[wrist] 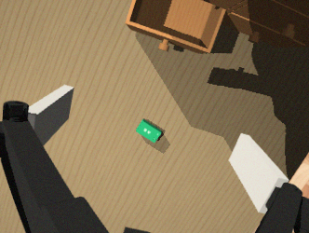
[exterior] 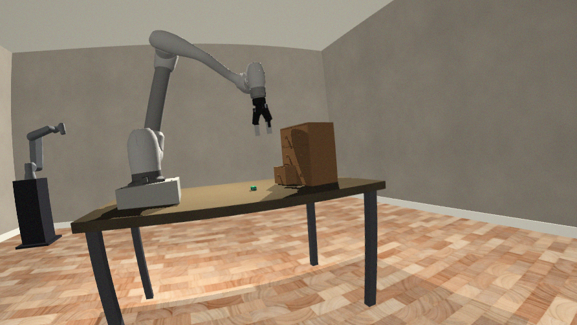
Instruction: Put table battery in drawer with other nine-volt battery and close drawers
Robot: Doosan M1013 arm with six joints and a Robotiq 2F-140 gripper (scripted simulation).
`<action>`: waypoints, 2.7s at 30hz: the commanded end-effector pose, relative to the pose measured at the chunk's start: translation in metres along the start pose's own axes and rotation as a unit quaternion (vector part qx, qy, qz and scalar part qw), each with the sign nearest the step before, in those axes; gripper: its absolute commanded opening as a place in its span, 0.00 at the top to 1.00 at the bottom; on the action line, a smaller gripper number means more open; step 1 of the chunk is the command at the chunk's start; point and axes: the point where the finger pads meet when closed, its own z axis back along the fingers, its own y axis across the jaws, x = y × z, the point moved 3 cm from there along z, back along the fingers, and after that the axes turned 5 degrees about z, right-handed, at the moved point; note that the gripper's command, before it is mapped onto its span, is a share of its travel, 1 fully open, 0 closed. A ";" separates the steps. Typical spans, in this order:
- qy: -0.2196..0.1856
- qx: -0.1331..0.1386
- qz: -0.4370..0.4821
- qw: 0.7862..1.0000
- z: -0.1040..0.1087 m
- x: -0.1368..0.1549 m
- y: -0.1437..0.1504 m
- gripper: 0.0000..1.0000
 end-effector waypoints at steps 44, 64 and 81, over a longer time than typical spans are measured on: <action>0.188 -0.040 0.097 0.976 -0.090 -0.064 0.015 0.00; 0.188 -0.040 0.097 0.976 -0.090 -0.064 0.015 0.00; 0.188 -0.040 0.097 0.976 -0.090 -0.064 0.015 0.00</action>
